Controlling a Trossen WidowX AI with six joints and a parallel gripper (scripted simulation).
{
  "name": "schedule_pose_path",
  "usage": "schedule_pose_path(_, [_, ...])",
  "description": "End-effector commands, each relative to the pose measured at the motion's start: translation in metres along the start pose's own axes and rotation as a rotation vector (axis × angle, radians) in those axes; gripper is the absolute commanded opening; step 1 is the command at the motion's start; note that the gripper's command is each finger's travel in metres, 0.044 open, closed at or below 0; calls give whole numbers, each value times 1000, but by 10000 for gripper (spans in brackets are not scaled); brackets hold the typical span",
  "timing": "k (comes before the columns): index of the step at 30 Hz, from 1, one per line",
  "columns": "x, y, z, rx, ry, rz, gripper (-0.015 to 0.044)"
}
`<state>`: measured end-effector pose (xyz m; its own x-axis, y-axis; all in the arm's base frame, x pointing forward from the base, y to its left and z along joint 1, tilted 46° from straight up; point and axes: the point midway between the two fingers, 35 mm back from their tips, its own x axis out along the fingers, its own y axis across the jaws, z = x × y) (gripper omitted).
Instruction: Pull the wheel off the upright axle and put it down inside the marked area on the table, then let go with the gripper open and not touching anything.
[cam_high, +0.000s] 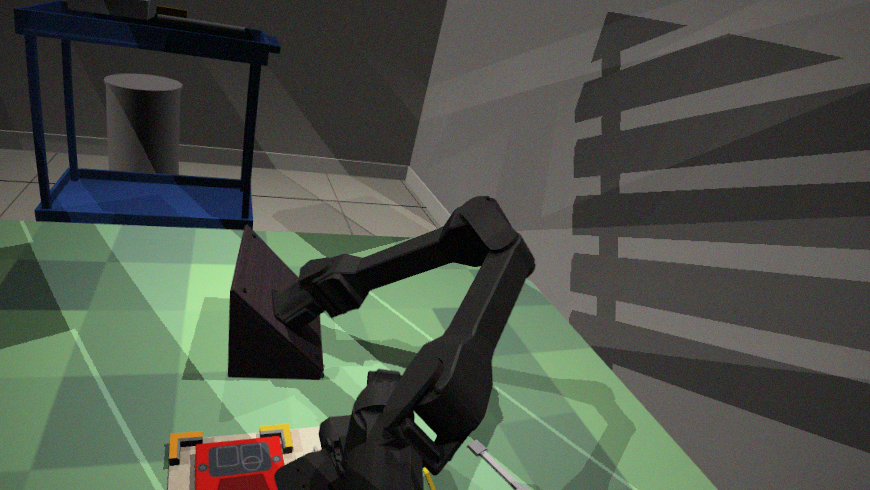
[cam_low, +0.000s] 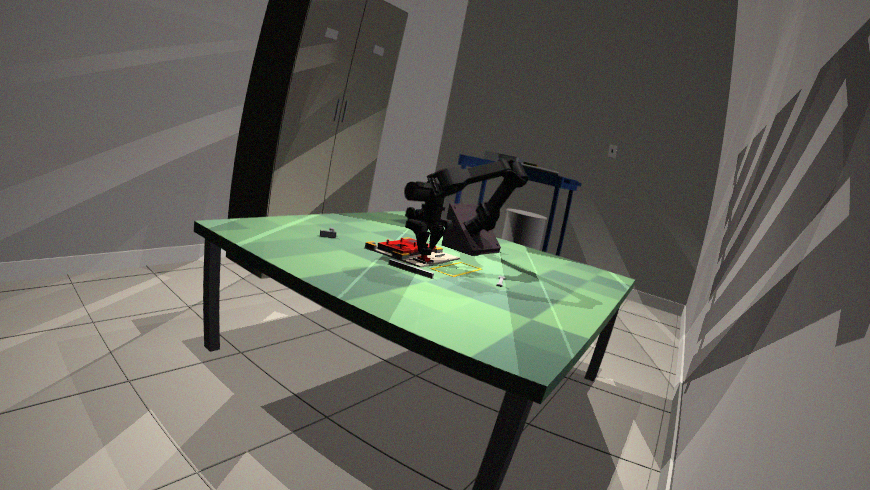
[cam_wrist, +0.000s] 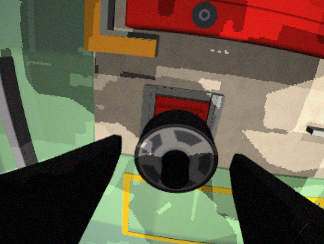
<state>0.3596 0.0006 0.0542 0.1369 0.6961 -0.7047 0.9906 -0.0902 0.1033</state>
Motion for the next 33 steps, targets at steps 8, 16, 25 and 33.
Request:
schedule_pose_path(8, [0, 0, 0, -1, 0, -1, 155])
schedule_pose_path(16, [-2, 0, 0, 0, 0, -1, 0])
schedule_pose_path(25, [-5, 0, 0, 0, 0, 0, 0])
schedule_pose_path(33, [-7, 0, 0, 0, 0, 0, 0])
